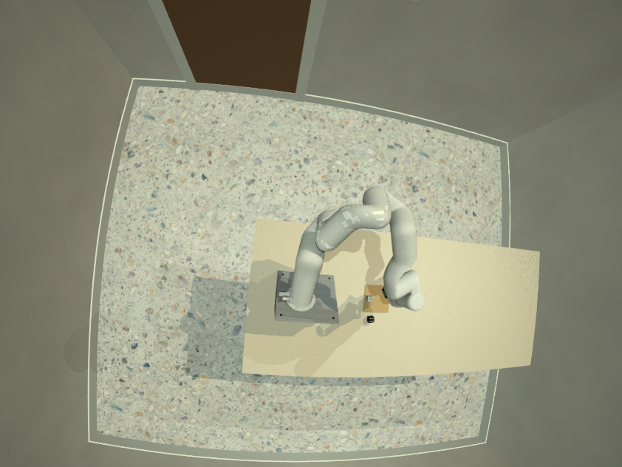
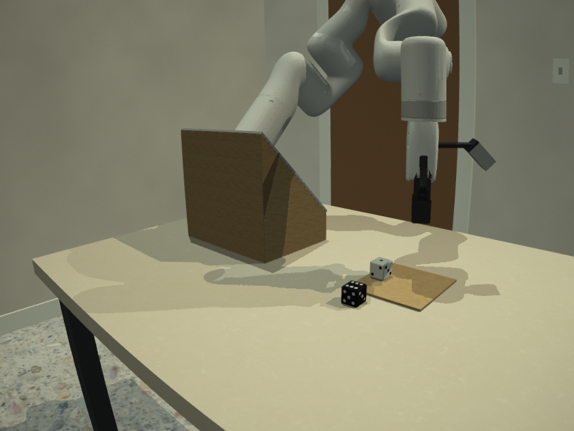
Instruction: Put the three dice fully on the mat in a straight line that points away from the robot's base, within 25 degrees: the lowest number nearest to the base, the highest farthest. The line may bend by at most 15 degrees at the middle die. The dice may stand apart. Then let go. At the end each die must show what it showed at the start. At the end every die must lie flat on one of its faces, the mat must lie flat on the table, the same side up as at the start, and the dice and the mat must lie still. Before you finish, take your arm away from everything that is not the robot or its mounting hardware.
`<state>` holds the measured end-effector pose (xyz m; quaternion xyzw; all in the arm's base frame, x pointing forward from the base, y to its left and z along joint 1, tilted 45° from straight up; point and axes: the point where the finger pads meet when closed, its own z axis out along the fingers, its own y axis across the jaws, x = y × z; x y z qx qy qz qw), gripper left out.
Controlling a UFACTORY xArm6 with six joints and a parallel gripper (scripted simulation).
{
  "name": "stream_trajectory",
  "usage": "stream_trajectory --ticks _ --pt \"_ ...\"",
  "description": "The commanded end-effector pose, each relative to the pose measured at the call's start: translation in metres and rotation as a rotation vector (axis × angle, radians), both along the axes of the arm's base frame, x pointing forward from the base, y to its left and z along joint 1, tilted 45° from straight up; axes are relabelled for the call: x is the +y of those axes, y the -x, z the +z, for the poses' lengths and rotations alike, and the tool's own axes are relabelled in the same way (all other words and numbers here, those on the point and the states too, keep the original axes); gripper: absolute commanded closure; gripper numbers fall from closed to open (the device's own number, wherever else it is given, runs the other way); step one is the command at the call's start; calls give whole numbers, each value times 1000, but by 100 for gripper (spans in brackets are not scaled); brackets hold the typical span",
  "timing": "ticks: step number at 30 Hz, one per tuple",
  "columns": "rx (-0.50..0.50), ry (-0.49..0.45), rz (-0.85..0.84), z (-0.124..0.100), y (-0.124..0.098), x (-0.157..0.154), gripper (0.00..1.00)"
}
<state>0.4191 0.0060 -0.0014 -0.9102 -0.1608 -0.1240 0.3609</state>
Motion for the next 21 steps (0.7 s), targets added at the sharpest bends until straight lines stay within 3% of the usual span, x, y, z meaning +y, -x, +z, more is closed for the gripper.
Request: stream_trajectory --ticks 1,11,21 --pt "125 -17 -117 -11 0 -13 73" --pt "341 -53 -337 -32 4 -35 73" --pt "356 -55 -352 -34 4 -36 73"
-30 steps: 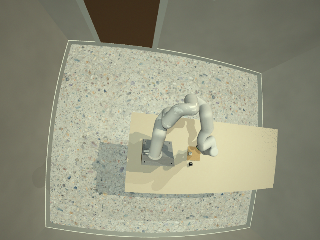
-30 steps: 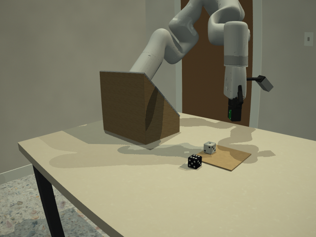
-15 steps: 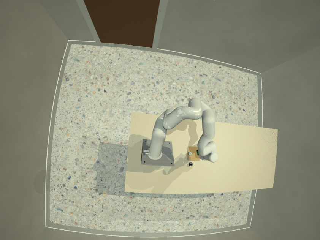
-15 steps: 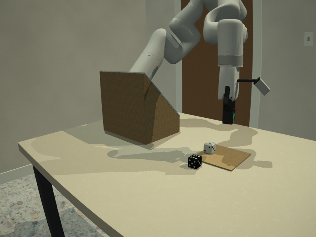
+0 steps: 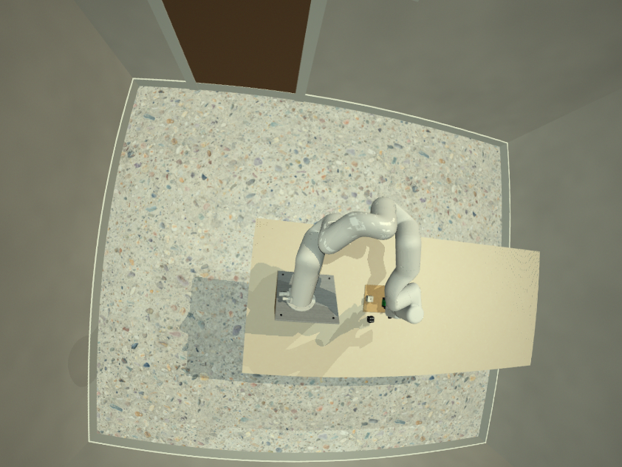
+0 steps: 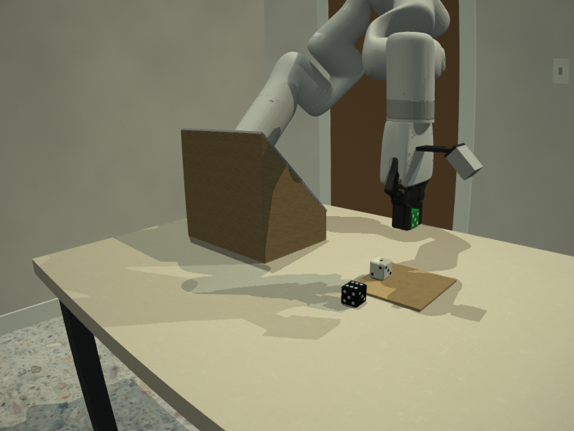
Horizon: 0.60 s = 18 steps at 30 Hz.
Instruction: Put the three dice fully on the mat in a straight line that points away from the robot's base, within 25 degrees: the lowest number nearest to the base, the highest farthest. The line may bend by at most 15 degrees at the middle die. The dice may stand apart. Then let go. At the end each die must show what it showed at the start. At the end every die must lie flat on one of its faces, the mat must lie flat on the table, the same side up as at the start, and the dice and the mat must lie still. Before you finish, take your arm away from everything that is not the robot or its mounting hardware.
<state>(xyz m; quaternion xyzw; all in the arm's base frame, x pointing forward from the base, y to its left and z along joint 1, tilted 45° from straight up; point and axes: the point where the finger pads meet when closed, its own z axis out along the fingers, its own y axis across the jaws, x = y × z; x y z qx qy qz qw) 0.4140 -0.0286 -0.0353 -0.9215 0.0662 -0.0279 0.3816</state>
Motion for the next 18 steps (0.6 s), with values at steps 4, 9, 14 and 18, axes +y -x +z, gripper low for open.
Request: stream_trajectory --ticks 4,9,14,18 --pt "5 0 -6 0 -1 -2 73" --pt "5 0 -6 0 -1 -1 73" --pt "5 0 -6 -5 -2 4 73" --pt "5 0 -6 -15 -3 13 73"
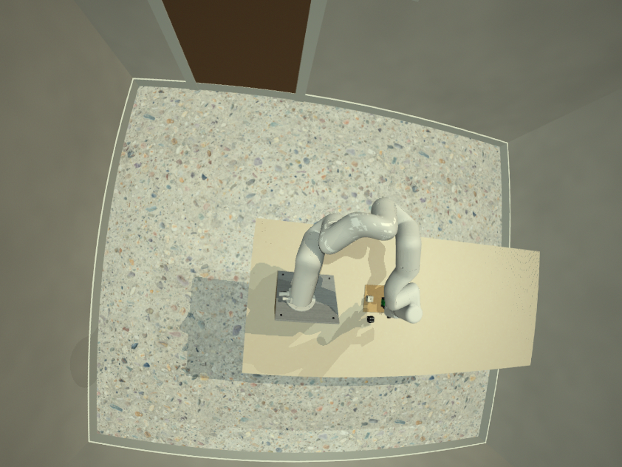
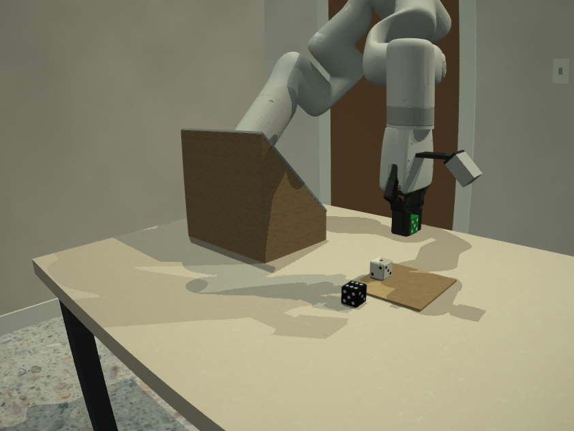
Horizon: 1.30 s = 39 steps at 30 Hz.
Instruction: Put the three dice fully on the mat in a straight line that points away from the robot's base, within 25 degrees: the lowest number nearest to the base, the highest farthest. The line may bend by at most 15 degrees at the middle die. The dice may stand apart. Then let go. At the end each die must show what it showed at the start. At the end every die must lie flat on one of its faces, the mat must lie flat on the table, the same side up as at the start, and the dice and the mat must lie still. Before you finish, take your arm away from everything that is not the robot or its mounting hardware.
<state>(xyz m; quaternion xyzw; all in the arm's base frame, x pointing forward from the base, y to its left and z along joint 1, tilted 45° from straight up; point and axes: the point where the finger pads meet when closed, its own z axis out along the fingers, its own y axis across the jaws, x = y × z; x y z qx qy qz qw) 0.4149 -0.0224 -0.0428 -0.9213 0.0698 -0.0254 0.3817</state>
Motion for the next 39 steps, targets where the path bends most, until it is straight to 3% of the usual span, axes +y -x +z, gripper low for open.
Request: stream_trajectory --ticks 1,19,39 --pt "-2 1 -1 -10 -3 9 73" --pt "-2 1 -1 -57 -10 55 73" --pt "-2 1 -1 -60 -10 59 73"
